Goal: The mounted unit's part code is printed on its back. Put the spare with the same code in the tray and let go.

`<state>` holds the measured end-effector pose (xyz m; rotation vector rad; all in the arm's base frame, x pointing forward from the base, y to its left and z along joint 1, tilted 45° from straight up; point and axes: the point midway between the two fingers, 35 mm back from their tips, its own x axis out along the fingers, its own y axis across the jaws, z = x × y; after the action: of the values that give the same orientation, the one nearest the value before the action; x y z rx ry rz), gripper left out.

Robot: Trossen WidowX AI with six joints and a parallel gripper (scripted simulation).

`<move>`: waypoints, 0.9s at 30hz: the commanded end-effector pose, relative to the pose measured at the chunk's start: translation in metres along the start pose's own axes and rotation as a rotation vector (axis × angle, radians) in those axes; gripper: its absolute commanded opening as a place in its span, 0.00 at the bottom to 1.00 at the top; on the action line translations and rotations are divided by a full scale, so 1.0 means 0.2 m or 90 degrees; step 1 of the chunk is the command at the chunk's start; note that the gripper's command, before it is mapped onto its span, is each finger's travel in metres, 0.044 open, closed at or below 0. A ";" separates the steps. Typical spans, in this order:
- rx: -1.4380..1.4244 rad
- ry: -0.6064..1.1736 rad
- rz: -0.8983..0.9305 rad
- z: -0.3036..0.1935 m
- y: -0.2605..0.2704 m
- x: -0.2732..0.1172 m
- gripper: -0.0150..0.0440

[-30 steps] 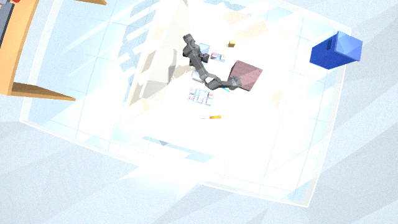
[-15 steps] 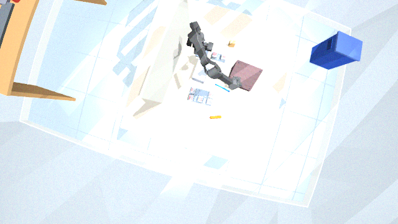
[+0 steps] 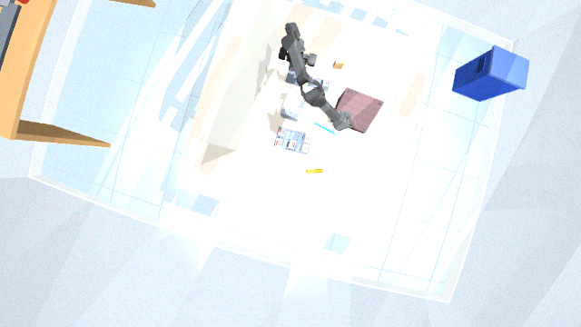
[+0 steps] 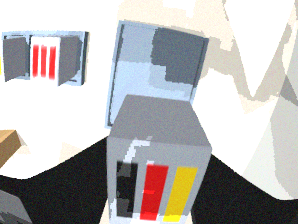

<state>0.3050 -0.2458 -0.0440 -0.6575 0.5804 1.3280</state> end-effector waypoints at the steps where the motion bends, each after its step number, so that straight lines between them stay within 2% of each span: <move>1: -0.004 0.000 0.003 0.00 0.00 0.02 0.25; 27: -0.004 0.001 0.003 -0.01 -0.01 0.12 0.25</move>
<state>0.3102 -0.2335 -0.0613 -0.6688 0.5807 1.3358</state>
